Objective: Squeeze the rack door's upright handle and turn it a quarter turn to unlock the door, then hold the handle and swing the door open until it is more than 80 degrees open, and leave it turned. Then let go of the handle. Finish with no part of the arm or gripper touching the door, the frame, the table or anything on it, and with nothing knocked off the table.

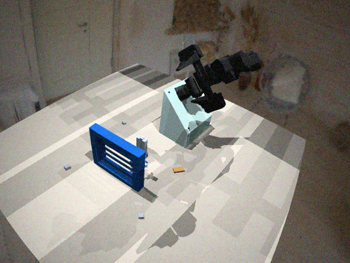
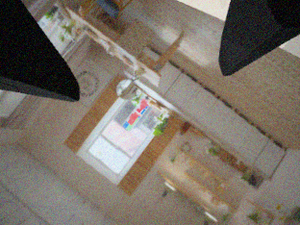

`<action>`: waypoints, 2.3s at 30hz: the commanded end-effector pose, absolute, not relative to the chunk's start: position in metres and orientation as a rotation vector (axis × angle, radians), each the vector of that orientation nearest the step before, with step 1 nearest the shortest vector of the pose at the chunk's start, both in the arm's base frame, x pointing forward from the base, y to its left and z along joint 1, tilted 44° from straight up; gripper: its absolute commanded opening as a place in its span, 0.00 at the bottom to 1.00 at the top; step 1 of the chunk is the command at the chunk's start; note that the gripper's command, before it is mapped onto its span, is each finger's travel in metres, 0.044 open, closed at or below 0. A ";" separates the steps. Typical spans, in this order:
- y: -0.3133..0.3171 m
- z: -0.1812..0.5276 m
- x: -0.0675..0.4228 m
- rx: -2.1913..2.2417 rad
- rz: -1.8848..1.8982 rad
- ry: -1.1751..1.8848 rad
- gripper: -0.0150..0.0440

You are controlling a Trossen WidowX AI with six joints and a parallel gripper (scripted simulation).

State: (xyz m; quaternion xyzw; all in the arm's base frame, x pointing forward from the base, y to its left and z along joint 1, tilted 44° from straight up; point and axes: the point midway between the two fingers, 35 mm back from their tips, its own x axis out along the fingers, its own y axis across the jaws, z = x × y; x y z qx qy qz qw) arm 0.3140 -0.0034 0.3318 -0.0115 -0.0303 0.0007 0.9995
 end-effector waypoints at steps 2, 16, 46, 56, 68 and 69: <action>-0.003 0.328 0.316 -0.027 0.007 -0.042 0.84; 0.007 0.253 0.353 -0.072 0.147 0.346 0.75; 0.027 0.115 0.347 0.125 0.507 1.090 0.75; 0.036 0.089 0.333 0.282 0.628 1.288 0.75; 0.043 0.075 0.321 0.471 0.728 1.447 0.75; 0.043 0.075 0.321 0.471 0.728 1.447 0.75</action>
